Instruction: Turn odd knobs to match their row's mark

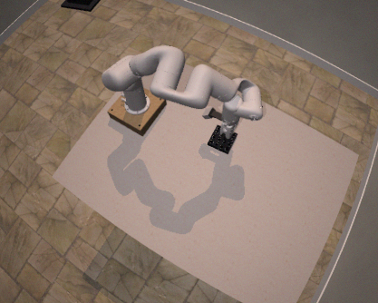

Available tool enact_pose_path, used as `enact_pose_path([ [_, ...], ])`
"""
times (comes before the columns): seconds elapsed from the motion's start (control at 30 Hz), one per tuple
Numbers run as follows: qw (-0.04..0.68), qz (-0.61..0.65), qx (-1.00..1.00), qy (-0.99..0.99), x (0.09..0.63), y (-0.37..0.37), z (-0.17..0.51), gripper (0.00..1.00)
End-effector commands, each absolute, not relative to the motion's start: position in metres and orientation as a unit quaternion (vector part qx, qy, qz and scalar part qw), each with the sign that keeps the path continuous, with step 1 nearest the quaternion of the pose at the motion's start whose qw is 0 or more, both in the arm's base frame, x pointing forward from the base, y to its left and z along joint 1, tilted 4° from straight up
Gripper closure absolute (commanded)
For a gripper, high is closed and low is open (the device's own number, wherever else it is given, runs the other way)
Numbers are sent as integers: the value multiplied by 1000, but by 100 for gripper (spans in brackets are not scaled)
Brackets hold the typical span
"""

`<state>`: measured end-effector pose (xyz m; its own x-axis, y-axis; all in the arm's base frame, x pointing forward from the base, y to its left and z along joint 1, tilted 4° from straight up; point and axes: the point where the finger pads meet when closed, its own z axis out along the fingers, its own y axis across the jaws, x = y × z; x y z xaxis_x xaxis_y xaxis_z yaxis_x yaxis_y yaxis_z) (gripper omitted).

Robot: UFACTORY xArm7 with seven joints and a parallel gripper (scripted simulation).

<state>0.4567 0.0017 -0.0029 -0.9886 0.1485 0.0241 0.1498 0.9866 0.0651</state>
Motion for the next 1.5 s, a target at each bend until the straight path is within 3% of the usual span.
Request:
enact_pose_path([
  [0.0,8,-33,-75,-997,458,2,-1,81],
  [1.47,8,-33,-75,-997,458,2,-13,81],
])
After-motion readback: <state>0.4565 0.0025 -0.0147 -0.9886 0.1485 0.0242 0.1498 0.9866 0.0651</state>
